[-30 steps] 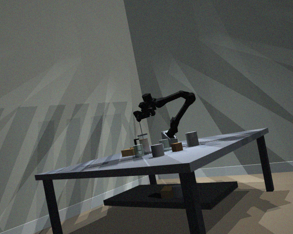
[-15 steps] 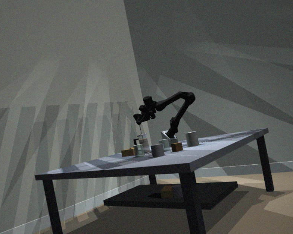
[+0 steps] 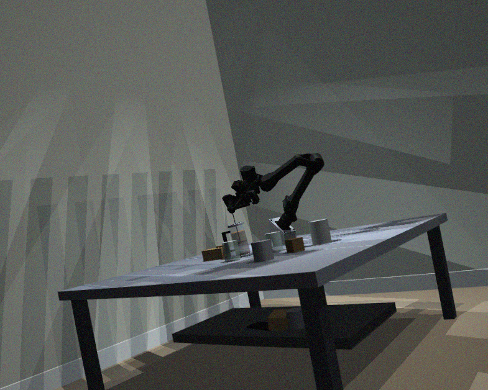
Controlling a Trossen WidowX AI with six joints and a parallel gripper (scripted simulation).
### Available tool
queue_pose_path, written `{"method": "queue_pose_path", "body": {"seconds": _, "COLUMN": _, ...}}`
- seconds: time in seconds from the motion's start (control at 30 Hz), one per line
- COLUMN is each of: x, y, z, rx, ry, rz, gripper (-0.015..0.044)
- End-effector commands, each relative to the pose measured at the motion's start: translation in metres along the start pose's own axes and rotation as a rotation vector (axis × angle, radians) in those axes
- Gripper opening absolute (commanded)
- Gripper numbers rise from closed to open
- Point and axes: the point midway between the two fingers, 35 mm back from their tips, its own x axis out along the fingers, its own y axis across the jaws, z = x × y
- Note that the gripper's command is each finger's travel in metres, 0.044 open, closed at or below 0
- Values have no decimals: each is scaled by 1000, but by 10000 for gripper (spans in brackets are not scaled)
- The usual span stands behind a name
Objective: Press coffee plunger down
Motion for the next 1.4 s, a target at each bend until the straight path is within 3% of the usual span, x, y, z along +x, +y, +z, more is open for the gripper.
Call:
{"method": "queue_pose_path", "body": {"seconds": 0.0, "x": 8, "y": -1, "z": -23, "rx": 38, "ry": 41, "rz": -4, "gripper": 125}}
{"method": "queue_pose_path", "body": {"seconds": 1.37, "x": 23, "y": -2, "z": -27, "rx": 39, "ry": 35, "rz": 2, "gripper": 125}}
